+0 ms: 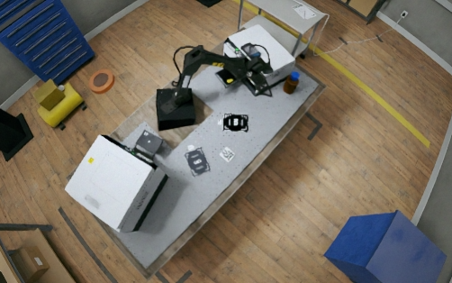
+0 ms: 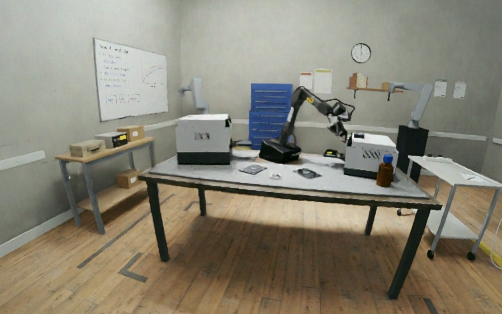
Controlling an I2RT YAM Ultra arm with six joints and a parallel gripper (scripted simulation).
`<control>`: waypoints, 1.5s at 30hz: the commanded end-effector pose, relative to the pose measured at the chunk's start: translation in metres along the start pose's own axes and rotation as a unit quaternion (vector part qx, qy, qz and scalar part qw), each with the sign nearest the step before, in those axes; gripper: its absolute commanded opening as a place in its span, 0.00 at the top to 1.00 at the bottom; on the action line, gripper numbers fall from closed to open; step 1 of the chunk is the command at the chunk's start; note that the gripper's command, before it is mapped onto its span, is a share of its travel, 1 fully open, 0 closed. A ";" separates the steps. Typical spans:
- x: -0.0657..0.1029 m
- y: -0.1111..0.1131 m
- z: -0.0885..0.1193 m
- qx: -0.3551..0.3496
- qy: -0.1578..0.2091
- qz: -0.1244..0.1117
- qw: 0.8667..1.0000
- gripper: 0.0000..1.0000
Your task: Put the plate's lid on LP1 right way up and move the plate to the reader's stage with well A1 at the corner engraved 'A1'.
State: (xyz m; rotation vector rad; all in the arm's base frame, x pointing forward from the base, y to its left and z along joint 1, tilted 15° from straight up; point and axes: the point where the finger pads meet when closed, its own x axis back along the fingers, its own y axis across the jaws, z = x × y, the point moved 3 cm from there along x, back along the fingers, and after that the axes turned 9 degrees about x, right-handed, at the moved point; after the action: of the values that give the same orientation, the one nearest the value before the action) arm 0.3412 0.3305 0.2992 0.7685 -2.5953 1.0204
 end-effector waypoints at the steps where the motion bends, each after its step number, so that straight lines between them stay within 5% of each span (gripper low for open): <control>1: 0.025 -0.005 -0.021 0.038 -0.022 -0.016 0.999 0.00; 14: 0.042 0.032 -0.023 0.151 -0.018 -0.079 0.985 0.00; 31: 0.066 0.083 -0.015 0.314 -0.016 -0.169 0.934 0.00; 45: 0.090 0.129 0.001 0.451 -0.019 -0.249 0.857 0.00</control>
State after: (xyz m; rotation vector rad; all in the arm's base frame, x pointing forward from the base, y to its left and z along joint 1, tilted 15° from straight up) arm 0.2066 0.3715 0.2606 1.4758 -1.7428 1.9507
